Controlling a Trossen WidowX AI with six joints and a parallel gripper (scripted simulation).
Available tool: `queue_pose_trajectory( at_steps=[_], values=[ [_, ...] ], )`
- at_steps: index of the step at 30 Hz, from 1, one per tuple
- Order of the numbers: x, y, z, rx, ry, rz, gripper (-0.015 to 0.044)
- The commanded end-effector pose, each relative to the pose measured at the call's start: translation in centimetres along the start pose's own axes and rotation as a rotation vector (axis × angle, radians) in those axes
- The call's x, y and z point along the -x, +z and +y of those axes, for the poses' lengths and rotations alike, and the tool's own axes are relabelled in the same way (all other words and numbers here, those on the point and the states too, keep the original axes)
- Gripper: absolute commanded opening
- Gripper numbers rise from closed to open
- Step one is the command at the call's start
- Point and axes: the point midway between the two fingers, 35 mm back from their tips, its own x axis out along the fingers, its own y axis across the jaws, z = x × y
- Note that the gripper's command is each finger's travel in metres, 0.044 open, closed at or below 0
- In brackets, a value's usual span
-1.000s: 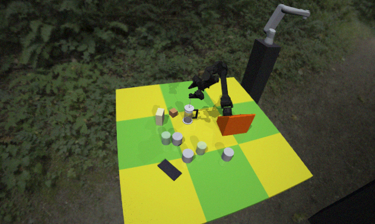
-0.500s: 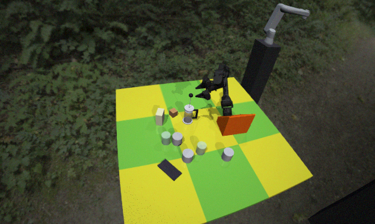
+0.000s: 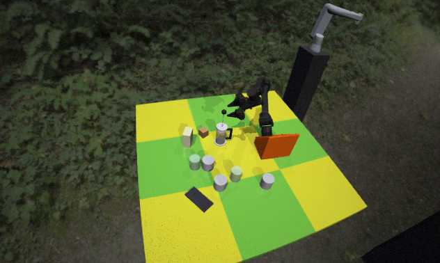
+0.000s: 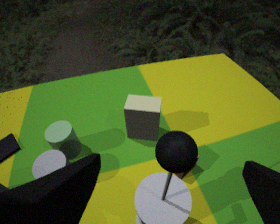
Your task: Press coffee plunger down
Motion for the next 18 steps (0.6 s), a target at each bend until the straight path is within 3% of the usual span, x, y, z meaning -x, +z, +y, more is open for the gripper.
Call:
queue_pose_trajectory(
  at_steps=[1,18],
  values=[
    [-0.6,-0.2,0.0,0.002,0.004,0.006,0.0440],
    [-2.8,0.1,-0.5,0.003,-0.006,-0.013,0.0440]
  ],
)
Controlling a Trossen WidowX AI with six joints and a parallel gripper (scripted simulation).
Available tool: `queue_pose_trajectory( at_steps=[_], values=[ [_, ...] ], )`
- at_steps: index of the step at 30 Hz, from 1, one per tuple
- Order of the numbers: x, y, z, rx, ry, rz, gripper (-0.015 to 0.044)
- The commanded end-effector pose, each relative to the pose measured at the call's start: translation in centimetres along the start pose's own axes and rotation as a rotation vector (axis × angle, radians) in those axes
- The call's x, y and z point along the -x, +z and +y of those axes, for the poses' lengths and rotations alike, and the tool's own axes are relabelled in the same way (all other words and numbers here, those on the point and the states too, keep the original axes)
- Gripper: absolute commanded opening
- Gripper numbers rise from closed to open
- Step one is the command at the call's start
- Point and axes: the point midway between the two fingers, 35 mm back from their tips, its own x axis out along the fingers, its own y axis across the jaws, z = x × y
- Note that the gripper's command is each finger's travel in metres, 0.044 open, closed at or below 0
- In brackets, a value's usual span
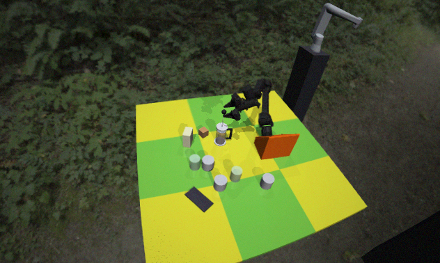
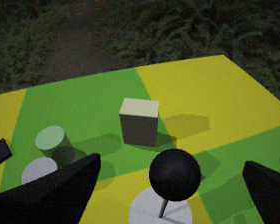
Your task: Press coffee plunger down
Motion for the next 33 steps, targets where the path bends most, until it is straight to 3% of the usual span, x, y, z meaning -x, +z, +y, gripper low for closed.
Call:
queue_pose_trajectory(
  at_steps=[1,12,33],
  values=[
    [-0.3,-0.1,-0.1,0.004,0.001,-0.003,0.0414],
    [-0.3,-0.1,-0.1,0.004,0.001,-0.003,0.0128],
    [-1.2,-1.2,0.2,0.002,0.005,0.005,0.0128]
  ],
)
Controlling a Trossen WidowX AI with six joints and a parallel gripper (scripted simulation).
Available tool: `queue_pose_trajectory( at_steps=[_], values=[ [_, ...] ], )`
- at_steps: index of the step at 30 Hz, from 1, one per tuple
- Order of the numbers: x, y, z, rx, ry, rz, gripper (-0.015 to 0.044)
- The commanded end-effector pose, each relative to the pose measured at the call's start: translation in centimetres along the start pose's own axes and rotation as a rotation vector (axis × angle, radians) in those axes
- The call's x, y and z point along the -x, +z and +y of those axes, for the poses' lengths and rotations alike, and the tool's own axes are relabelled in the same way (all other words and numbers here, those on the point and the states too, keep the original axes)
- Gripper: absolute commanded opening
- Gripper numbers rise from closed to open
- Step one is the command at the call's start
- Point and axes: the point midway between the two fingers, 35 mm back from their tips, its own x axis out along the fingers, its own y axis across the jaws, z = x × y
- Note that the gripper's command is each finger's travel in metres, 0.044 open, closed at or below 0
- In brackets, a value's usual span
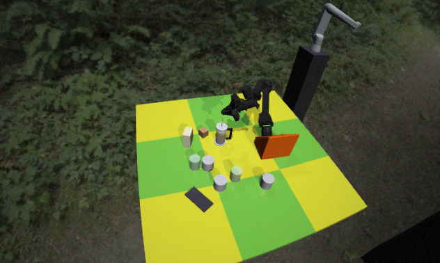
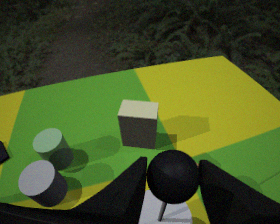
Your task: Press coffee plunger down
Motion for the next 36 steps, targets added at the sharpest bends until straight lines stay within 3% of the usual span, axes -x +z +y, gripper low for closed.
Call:
queue_pose_trajectory(
  at_steps=[1,36],
  values=[
    [-0.7,-1.1,0.3,0.005,0.009,0.016,0.0128],
    [-4.2,-5.7,0.9,0.003,0.013,0.018,0.0128]
  ],
)
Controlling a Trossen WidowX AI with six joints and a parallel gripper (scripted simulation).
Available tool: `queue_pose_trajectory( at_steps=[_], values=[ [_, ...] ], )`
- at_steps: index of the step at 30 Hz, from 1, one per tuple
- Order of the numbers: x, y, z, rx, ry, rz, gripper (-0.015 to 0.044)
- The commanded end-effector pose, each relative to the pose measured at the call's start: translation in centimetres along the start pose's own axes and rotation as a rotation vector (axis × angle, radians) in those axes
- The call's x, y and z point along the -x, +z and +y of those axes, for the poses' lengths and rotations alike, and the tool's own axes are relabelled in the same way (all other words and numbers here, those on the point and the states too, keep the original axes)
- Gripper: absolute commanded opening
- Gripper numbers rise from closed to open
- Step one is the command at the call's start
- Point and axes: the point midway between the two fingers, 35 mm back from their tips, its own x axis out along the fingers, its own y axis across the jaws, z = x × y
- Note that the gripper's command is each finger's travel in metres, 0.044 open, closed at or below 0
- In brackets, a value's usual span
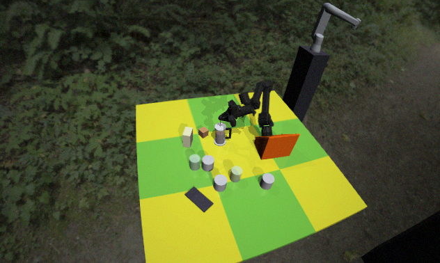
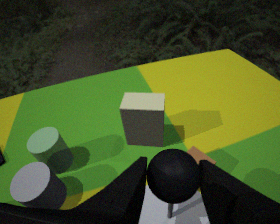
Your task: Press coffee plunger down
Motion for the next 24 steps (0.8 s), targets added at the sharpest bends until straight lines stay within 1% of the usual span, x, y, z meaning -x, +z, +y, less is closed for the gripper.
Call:
queue_pose_trajectory(
  at_steps=[1,11,24],
  values=[
    [-0.9,-2.5,0.1,0.050,-0.006,0.042,0.0128],
    [-2.0,-3.6,-0.2,0.053,-0.013,0.031,0.0128],
    [-2.8,-3.2,-0.1,0.054,-0.016,0.028,0.0128]
  ],
)
